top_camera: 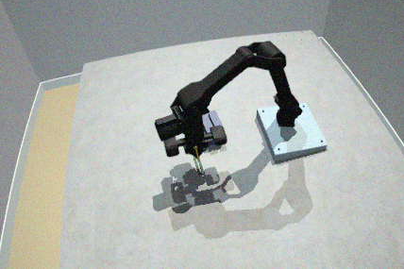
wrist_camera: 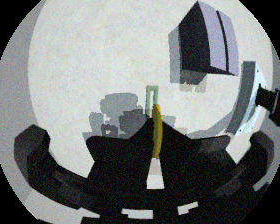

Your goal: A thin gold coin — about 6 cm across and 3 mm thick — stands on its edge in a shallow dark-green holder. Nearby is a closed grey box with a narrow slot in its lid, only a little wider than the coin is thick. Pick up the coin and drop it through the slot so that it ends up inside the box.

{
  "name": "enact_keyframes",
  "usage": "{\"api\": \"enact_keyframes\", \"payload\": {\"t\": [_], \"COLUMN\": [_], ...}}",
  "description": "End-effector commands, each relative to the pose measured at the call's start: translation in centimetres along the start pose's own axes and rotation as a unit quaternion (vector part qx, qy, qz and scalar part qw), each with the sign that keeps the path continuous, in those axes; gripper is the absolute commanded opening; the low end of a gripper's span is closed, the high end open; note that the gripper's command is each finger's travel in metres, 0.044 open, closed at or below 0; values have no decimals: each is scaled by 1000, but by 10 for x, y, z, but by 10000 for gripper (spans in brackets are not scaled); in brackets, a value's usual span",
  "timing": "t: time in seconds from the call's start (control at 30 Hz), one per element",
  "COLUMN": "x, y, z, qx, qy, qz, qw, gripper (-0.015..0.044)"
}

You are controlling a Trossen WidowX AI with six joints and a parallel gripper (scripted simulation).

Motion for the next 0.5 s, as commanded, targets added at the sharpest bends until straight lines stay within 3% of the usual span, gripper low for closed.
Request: {"api": "enact_keyframes", "payload": {"t": [0.0, 0.47], "x": [0, -3], "y": [1, 0], "z": [12, 46], "qx": [4, 4], "qy": [-2, -2], "qz": [2, 1], "qw": [1000, 1000], "gripper": [0, 0]}}
Point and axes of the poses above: the point midway between the two fingers, 35 mm back from their tips, its own z axis back along the fingers, its own x axis across the jaws, y = z × x, the point moved 1 cm from there along z, back along the fingers, and after that the axes turned 10 degrees about -z, right-handed, at the moved point
